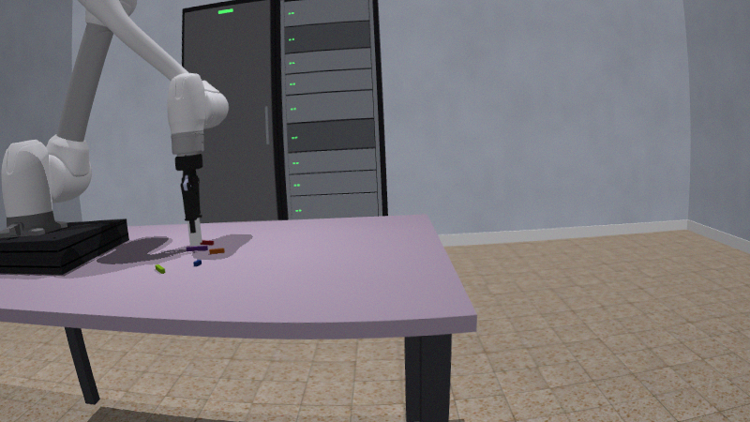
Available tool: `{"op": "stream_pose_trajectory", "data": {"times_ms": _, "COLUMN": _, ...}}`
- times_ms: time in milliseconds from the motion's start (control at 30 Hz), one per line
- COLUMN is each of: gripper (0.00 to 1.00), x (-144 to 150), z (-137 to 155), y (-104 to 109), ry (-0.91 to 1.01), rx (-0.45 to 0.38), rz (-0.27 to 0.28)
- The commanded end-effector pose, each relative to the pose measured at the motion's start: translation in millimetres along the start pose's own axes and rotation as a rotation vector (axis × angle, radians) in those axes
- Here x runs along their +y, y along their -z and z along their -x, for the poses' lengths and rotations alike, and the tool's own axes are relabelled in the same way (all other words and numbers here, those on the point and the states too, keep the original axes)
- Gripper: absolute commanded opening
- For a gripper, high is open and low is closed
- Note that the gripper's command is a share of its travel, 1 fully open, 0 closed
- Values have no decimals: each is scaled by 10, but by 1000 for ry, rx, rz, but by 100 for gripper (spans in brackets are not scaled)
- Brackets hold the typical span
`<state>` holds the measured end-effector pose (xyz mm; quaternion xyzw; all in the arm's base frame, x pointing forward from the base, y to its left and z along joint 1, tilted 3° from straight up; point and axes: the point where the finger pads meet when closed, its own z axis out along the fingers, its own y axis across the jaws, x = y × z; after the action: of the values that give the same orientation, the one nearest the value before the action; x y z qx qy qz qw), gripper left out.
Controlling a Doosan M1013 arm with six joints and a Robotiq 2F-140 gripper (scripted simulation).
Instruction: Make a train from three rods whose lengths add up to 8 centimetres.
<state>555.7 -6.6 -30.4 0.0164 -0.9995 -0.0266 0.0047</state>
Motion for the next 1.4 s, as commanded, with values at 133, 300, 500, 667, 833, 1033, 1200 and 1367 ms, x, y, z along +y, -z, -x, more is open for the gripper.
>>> {"op": "stream_pose_trajectory", "data": {"times_ms": 133, "gripper": 15, "x": 0, "z": 0, "y": 1, "ry": 0, "rx": 0, "rz": 0}}
{"op": "stream_pose_trajectory", "data": {"times_ms": 300, "gripper": 15, "x": 0, "z": 0, "y": 1, "ry": 0, "rx": 0, "rz": 0}}
{"op": "stream_pose_trajectory", "data": {"times_ms": 500, "gripper": 15, "x": 0, "z": 0, "y": -9, "ry": 0, "rx": 0, "rz": 0}}
{"op": "stream_pose_trajectory", "data": {"times_ms": 667, "gripper": 15, "x": 0, "z": 0, "y": -44, "ry": 0, "rx": 0, "rz": 0}}
{"op": "stream_pose_trajectory", "data": {"times_ms": 833, "gripper": 15, "x": 1, "z": 0, "y": -95, "ry": 0, "rx": 0, "rz": 0}}
{"op": "stream_pose_trajectory", "data": {"times_ms": 1033, "gripper": 15, "x": 1, "z": 0, "y": -133, "ry": 0, "rx": 0, "rz": 0}}
{"op": "stream_pose_trajectory", "data": {"times_ms": 1200, "gripper": 15, "x": 1, "z": 0, "y": -162, "ry": 0, "rx": 0, "rz": 0}}
{"op": "stream_pose_trajectory", "data": {"times_ms": 1367, "gripper": 15, "x": 1, "z": 0, "y": -168, "ry": 0, "rx": 0, "rz": 0}}
